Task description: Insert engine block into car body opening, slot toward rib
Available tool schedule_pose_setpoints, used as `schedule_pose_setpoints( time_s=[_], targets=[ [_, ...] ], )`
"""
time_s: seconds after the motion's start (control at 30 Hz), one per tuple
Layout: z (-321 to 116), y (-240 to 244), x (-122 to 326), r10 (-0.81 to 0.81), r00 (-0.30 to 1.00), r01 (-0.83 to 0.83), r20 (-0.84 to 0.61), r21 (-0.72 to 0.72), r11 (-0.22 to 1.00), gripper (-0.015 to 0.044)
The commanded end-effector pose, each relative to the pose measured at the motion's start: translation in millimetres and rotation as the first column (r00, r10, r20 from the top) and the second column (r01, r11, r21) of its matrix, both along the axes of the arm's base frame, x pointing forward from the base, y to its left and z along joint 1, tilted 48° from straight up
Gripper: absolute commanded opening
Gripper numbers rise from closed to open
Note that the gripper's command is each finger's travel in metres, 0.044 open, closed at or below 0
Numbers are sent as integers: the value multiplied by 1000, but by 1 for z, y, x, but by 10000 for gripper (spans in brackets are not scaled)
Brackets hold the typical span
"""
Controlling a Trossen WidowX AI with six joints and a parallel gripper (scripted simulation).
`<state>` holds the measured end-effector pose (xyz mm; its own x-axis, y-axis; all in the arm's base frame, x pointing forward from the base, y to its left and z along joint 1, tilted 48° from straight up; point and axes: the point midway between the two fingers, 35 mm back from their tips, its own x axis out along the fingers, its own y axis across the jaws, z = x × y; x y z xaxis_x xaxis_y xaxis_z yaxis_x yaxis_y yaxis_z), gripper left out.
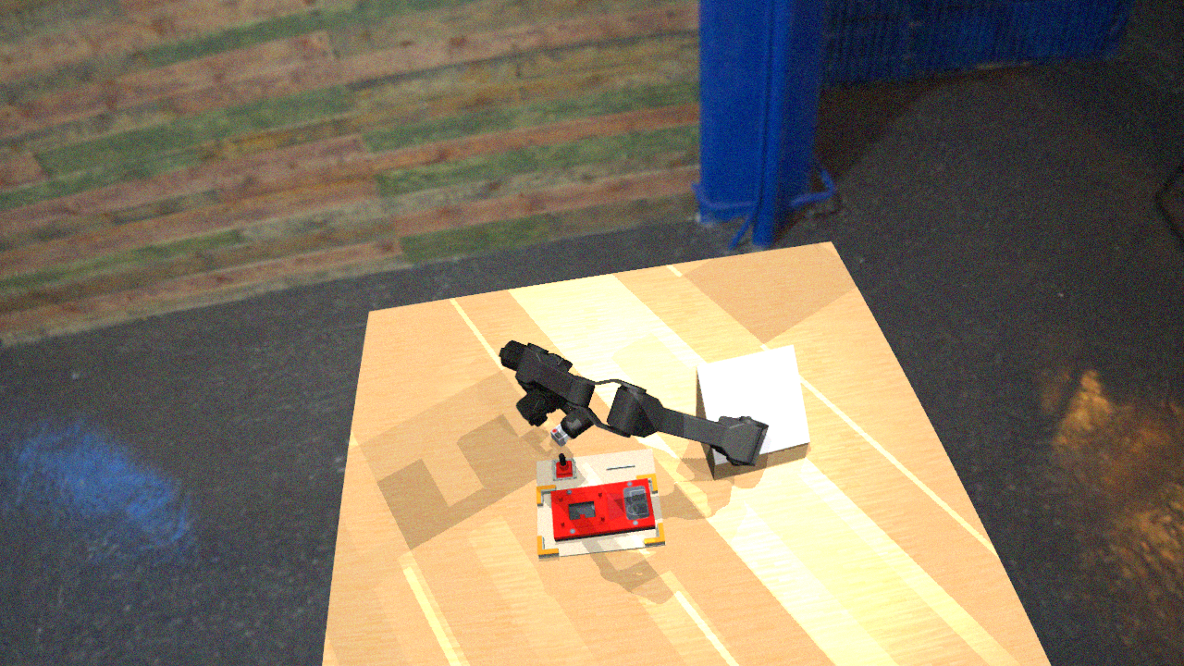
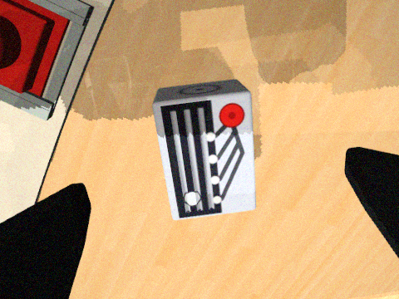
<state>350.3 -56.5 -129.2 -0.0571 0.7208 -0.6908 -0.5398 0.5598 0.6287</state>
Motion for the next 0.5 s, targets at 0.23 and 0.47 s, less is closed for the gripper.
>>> schedule_pose_setpoints(
  time_s=[0.23,0.47],
  targets=[
    [-12,15,-2,-1,1000,1,-5,8,1000,440],
    [-16,20,-3,-1,1000,1,-5,8,1000,387]
  ],
)
